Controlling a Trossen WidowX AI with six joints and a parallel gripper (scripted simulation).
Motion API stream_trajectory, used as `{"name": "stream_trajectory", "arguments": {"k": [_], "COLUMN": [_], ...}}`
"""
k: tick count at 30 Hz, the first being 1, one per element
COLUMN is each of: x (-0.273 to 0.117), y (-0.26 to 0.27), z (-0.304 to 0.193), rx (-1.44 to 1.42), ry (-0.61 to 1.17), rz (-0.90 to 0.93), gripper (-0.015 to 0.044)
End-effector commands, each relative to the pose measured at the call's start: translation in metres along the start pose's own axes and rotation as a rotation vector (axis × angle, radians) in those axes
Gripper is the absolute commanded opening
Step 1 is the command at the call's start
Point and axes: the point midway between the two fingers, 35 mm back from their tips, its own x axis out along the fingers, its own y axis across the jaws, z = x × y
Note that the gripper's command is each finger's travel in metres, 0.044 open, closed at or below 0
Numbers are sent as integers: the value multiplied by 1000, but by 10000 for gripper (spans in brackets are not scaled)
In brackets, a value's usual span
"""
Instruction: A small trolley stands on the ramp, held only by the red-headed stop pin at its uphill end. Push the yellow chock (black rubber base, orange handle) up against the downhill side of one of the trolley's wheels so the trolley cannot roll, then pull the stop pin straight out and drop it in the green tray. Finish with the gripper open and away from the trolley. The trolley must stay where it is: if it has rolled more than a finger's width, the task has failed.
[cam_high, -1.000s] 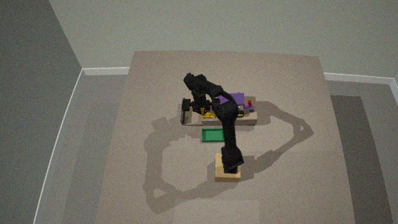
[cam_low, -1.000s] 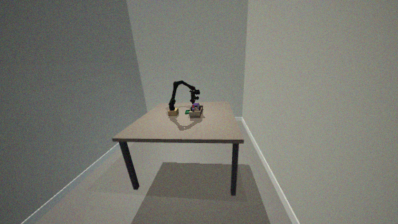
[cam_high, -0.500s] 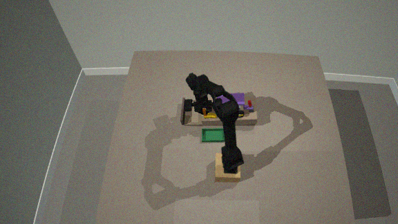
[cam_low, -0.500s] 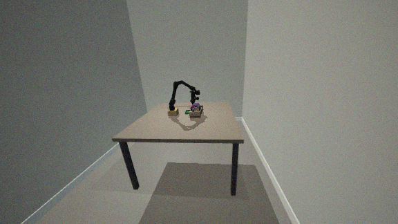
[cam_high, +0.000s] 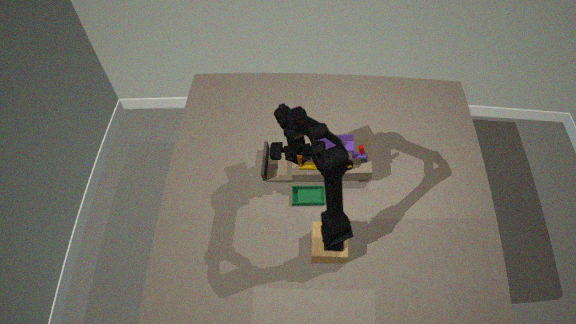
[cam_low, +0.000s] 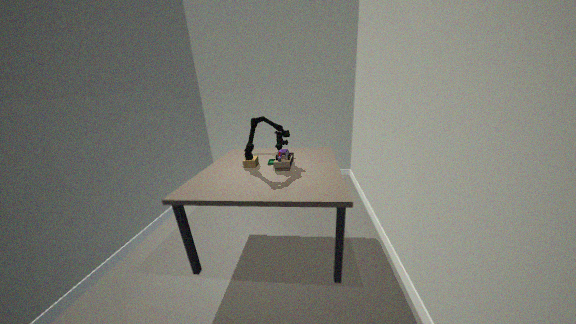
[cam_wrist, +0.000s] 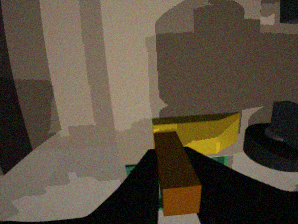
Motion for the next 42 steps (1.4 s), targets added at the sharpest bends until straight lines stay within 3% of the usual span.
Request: {"name": "stream_trajectory", "arguments": {"k": [1, 17, 25, 42], "x": [0, -1, -1, -50], "y": [-5, -7, -7, -6], "z": [-1, 2, 2, 0], "rx": [-6, 0, 0, -6], "ry": [3, 0, 0, 3], "rz": [-6, 1, 1, -5], "gripper": [0, 0, 190, 190]}}
